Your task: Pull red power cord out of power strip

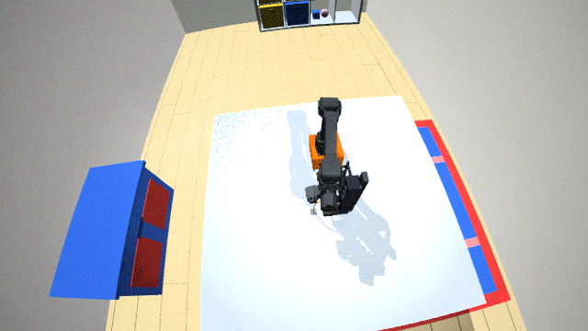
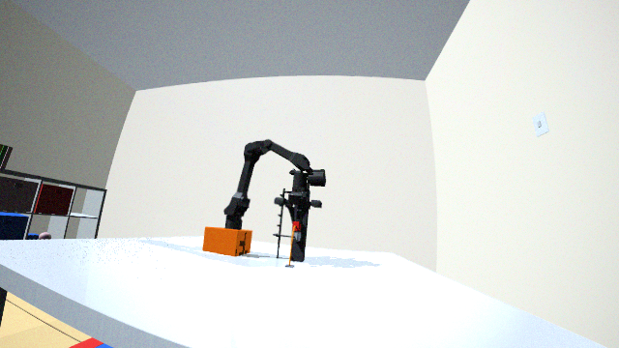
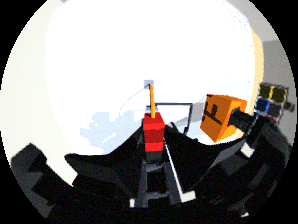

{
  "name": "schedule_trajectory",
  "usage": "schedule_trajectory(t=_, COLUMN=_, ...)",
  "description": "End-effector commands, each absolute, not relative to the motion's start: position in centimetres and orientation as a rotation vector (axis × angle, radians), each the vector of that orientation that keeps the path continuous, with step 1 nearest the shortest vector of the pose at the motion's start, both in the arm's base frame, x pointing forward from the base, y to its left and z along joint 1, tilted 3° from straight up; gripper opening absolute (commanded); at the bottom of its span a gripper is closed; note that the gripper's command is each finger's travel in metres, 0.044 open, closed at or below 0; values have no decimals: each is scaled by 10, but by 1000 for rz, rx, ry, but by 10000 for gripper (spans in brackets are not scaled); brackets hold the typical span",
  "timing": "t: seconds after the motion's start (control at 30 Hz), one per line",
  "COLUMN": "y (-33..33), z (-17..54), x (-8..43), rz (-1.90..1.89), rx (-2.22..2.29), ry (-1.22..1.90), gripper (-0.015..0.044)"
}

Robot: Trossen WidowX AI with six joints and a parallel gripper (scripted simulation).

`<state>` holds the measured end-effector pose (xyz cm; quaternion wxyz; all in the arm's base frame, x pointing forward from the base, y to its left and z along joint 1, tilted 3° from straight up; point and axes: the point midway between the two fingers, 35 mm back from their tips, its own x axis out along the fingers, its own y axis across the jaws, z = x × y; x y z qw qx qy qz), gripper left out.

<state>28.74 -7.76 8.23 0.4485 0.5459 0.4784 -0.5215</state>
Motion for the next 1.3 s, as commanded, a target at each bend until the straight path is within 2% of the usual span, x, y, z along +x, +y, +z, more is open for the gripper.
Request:
schedule_trajectory(t=0.0, y=-99, z=82, x=285, rz=-1325, rx=1333, ry=1146, gripper=0)
schedule_trajectory(t=0.57, y=-125, z=83, x=277, rz=-1330, rx=1331, ry=1146, gripper=0)
schedule_trajectory(t=1.1, y=-125, z=85, x=279, rz=-1332, rx=1333, ry=1147, gripper=420)
schedule_trajectory(t=1.13, y=-134, z=87, x=278, rz=-1333, rx=1332, ry=1147, gripper=440)
schedule_trajectory(t=1.27, y=-170, z=94, x=271, rz=-1335, rx=1329, ry=1145, gripper=440)
